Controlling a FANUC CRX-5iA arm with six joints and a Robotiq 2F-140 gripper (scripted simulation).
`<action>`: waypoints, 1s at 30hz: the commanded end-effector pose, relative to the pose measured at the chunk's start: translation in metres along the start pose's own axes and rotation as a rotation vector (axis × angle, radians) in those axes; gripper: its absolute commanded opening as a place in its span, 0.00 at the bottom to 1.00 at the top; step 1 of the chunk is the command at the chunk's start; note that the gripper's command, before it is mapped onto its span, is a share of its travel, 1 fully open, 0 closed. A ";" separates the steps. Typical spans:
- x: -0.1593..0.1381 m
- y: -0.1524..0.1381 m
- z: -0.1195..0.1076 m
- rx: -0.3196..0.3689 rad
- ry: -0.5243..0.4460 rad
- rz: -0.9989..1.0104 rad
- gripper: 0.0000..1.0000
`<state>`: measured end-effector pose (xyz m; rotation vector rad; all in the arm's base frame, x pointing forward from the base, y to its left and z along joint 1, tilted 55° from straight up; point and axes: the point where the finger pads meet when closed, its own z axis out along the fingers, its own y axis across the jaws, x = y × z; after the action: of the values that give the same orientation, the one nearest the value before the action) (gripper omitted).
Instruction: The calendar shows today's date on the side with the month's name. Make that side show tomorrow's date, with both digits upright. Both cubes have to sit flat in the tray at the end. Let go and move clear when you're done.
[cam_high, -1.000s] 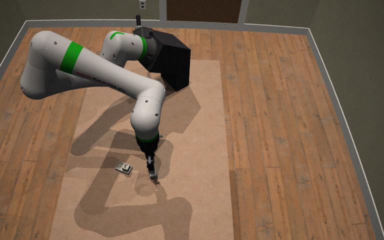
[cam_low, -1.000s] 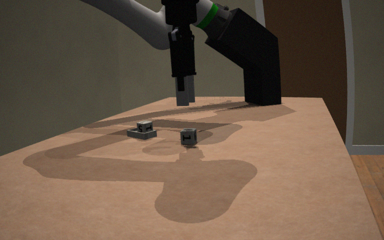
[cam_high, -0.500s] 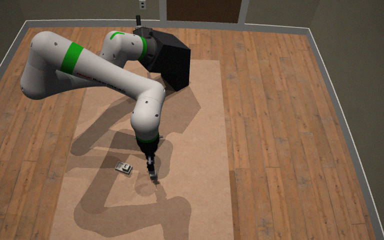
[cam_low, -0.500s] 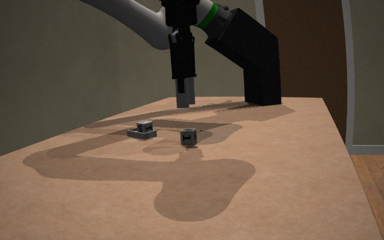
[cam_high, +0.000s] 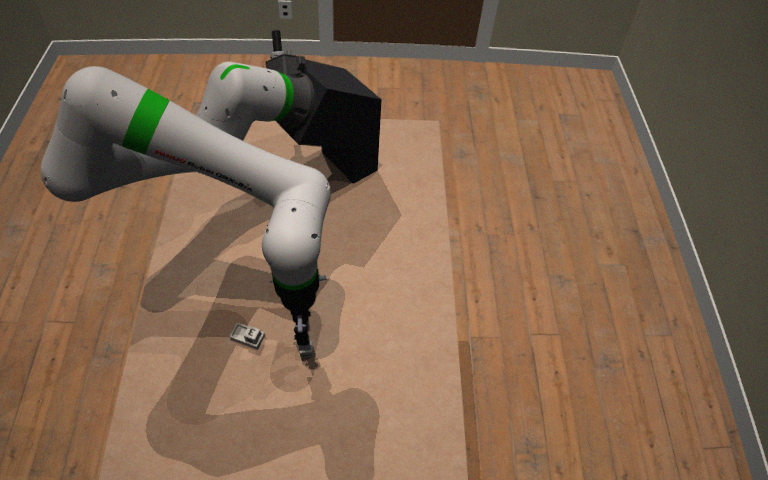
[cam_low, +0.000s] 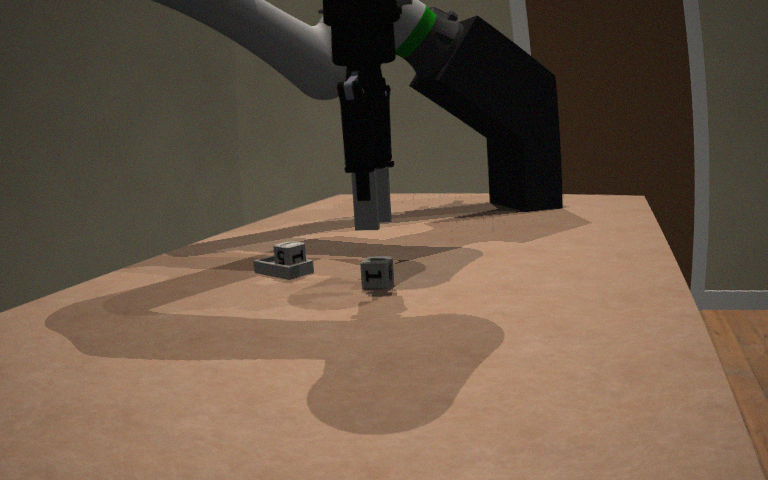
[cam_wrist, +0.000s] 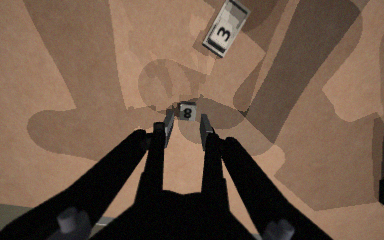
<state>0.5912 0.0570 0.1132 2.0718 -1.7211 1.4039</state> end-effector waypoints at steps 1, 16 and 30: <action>0.000 0.000 0.005 0.001 0.000 0.000 0.36; 0.000 0.000 0.024 0.001 0.000 0.000 0.36; -0.001 0.000 0.031 0.001 0.000 0.000 0.36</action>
<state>0.6084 0.0390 0.0953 2.0718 -1.7211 1.4042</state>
